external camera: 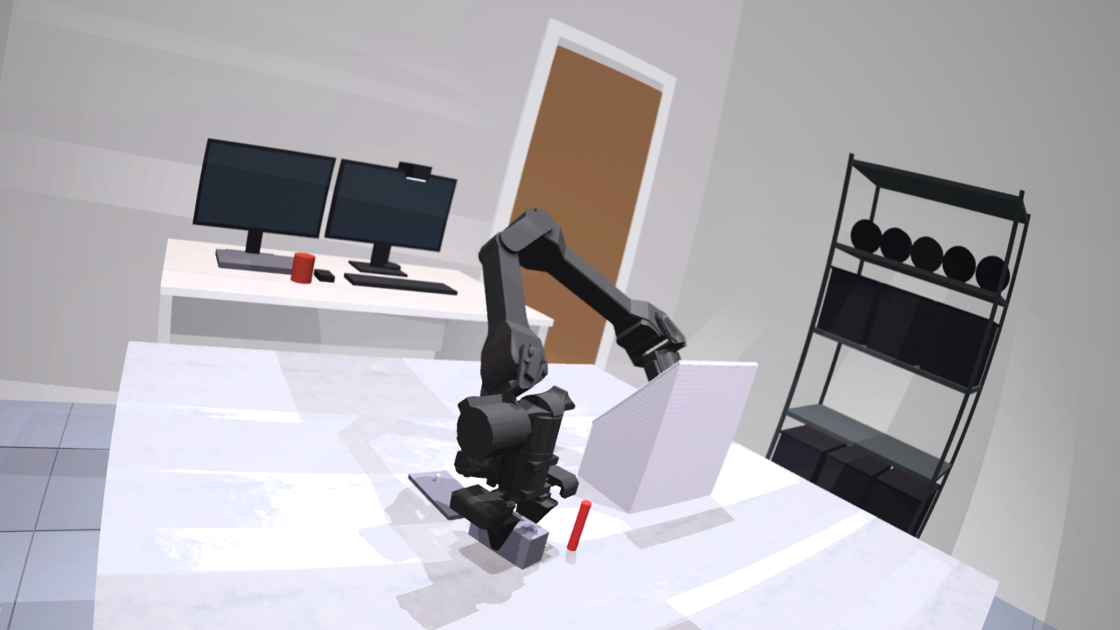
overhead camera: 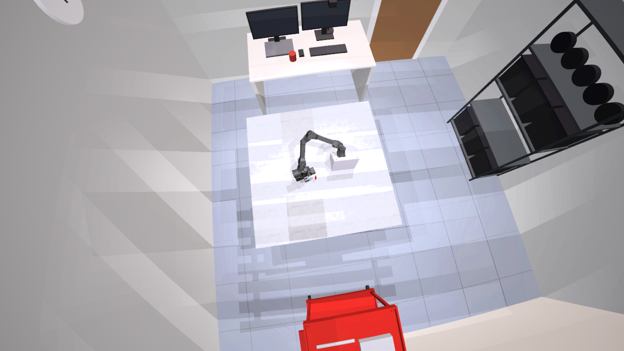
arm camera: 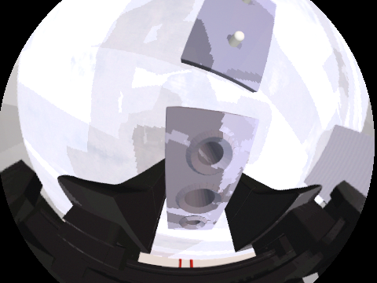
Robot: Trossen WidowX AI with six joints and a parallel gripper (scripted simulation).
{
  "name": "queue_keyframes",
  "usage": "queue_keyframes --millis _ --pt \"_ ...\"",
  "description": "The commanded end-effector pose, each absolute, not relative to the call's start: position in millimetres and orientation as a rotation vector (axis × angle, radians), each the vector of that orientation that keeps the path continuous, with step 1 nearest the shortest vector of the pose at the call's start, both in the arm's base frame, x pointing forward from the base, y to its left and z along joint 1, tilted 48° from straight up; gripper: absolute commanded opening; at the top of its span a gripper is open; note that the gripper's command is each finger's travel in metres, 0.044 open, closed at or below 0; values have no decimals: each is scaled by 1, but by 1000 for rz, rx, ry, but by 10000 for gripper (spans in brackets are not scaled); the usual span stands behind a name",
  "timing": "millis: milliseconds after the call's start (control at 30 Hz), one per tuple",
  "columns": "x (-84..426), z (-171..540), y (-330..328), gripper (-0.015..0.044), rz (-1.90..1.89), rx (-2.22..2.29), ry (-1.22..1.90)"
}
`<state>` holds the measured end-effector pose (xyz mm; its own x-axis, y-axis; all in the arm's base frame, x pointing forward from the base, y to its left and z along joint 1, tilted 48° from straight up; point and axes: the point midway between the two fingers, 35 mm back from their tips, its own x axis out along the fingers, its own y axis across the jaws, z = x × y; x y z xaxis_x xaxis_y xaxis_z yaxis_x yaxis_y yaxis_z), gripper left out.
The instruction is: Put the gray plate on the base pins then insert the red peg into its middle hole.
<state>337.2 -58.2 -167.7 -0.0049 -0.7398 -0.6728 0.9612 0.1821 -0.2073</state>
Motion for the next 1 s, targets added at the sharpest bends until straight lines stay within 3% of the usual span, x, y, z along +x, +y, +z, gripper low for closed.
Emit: queue_keyframes --millis 0,967 --pt "338 -166 -57 0 -1385 353 773" --pt "344 -114 13 0 -1377 364 782"
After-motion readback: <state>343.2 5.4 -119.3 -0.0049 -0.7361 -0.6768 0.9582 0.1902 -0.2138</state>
